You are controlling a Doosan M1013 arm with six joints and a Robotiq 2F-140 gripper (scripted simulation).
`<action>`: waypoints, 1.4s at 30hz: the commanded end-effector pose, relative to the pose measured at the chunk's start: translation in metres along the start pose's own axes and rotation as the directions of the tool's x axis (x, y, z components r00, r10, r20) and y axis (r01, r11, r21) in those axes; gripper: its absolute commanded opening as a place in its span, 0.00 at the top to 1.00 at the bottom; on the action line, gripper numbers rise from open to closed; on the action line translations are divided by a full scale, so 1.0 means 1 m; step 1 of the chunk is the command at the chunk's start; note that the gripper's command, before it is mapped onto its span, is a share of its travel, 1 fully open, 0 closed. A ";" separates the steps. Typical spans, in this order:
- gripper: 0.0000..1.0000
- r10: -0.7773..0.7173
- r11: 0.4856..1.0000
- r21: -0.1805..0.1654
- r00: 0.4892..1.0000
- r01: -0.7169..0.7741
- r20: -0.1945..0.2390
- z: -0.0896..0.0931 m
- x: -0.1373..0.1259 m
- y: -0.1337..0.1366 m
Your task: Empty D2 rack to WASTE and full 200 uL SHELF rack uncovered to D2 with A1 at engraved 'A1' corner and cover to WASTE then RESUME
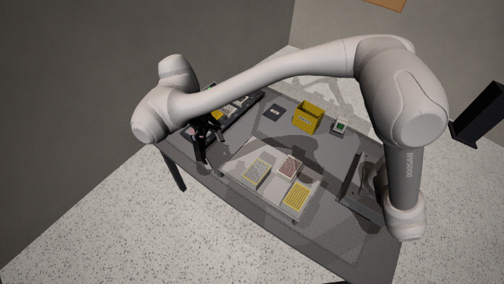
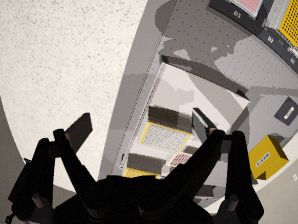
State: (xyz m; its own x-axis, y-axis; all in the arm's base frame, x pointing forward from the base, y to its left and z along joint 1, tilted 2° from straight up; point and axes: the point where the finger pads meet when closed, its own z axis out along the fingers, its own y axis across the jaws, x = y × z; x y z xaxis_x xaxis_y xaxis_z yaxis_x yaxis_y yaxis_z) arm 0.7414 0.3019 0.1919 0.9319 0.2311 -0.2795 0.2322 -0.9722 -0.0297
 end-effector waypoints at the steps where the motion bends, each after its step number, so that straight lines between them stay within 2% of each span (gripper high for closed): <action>1: 0.00 0.000 1.000 0.000 1.000 0.000 0.000 0.000 0.000 0.000; 17: 0.00 0.000 1.000 0.000 1.000 0.000 0.000 0.000 0.000 0.000; 18: 0.23 0.016 1.000 0.000 1.000 -0.016 -0.013 -0.001 -0.001 0.005; 32: 0.23 0.232 0.973 0.025 0.955 -0.231 -0.183 -0.008 -0.007 0.074; 34: 0.23 0.232 0.973 0.025 0.955 -0.231 -0.183 -0.008 -0.007 0.074; 42: 0.23 0.349 0.936 0.056 0.896 -0.347 -0.274 -0.012 -0.011 0.114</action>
State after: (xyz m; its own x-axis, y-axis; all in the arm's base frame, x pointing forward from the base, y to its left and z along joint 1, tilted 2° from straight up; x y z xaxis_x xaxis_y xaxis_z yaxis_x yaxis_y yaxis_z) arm 0.7590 0.1984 0.2019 0.9955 -0.0922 -0.0219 -0.0919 -0.9956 0.0160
